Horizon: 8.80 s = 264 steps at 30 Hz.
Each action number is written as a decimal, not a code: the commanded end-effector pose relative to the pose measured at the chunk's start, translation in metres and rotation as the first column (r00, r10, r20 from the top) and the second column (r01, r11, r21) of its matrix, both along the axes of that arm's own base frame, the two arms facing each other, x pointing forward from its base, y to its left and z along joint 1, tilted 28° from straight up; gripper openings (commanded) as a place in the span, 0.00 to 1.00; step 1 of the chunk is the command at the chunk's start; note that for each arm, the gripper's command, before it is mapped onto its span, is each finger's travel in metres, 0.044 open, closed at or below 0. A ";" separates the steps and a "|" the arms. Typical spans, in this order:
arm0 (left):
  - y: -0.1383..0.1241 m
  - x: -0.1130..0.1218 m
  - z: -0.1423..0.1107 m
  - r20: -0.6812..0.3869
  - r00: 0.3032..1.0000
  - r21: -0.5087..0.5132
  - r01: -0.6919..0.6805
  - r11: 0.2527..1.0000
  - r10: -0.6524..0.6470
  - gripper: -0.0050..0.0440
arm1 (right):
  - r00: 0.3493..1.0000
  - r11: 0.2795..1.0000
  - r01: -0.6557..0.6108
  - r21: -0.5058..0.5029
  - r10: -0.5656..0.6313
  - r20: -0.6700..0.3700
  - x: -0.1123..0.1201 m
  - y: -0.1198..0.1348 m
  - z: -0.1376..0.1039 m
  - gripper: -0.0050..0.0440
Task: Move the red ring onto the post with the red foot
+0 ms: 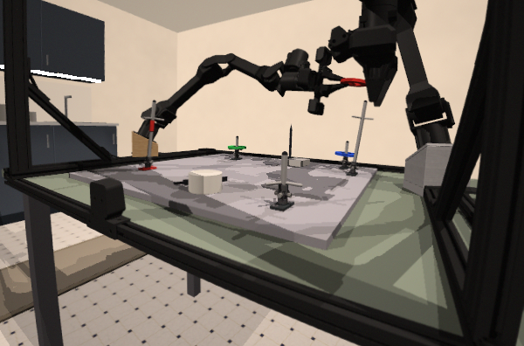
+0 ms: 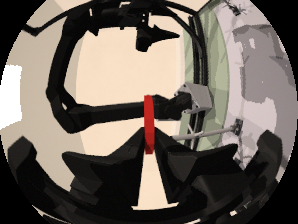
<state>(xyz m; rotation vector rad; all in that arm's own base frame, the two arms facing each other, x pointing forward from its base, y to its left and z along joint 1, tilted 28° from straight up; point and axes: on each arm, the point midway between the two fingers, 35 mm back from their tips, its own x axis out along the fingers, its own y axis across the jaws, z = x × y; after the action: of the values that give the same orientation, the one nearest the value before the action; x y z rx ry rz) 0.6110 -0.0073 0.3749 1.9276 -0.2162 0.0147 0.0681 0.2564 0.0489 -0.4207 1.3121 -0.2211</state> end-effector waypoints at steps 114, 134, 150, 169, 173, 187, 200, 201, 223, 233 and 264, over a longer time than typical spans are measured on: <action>-0.114 -0.245 -0.070 0.140 0.987 0.024 -0.083 0.996 0.079 0.10 | 0.912 0.711 -0.170 0.682 -0.149 0.382 0.112 0.084 -0.002 0.92; -0.114 -0.245 -0.070 0.140 0.987 0.024 -0.083 0.996 0.079 0.10 | 0.710 0.392 -0.357 0.848 -0.476 0.519 0.171 0.078 0.074 0.92; -0.114 -0.245 -0.070 0.140 0.987 0.024 -0.083 0.996 0.079 0.10 | 0.462 0.232 -0.505 0.831 -0.741 0.488 0.195 0.014 0.137 0.92; -0.114 -0.245 -0.070 0.140 0.987 0.024 -0.083 0.996 0.079 0.10 | 0.330 0.127 -0.594 0.794 -0.862 0.385 0.199 -0.024 0.175 0.92; -0.114 -0.245 -0.070 0.140 0.987 0.024 -0.083 0.996 0.079 0.10 | 0.329 0.127 -0.595 0.794 -0.862 0.385 0.205 -0.022 0.176 0.92; -0.114 -0.245 -0.070 0.140 0.987 0.024 -0.083 0.996 0.079 0.10 | 0.329 0.127 -0.595 0.793 -0.862 0.385 0.224 -0.018 0.180 0.92; -0.114 -0.245 -0.070 0.140 0.987 0.024 -0.083 0.996 0.079 0.10 | 0.330 0.127 -0.595 0.794 -0.862 0.385 0.243 -0.016 0.184 0.92; -0.114 -0.245 -0.070 0.140 0.987 0.024 -0.083 0.996 0.079 0.10 | 0.330 0.127 -0.595 0.794 -0.862 0.385 0.243 -0.016 0.184 0.92; -0.114 -0.245 -0.070 0.140 0.987 0.024 -0.083 0.996 0.079 0.10 | 0.330 0.127 -0.594 0.795 -0.862 0.384 0.252 -0.015 0.185 0.28; -0.114 -0.245 -0.070 0.140 0.987 0.024 -0.083 0.996 0.079 0.10 | 0.330 0.127 -0.594 0.795 -0.862 0.384 0.252 -0.015 0.185 0.17; -0.114 -0.245 -0.070 0.140 0.987 0.024 -0.083 0.996 0.079 0.25 | 0.330 0.127 -0.594 0.795 -0.862 0.384 0.252 -0.015 0.185 0.10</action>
<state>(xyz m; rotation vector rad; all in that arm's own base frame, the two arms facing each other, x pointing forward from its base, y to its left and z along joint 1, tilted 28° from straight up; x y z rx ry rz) 0.3667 -0.1219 0.3040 1.9659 -0.2331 0.1979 0.3198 0.2401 0.2342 1.1395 -0.0856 0.2659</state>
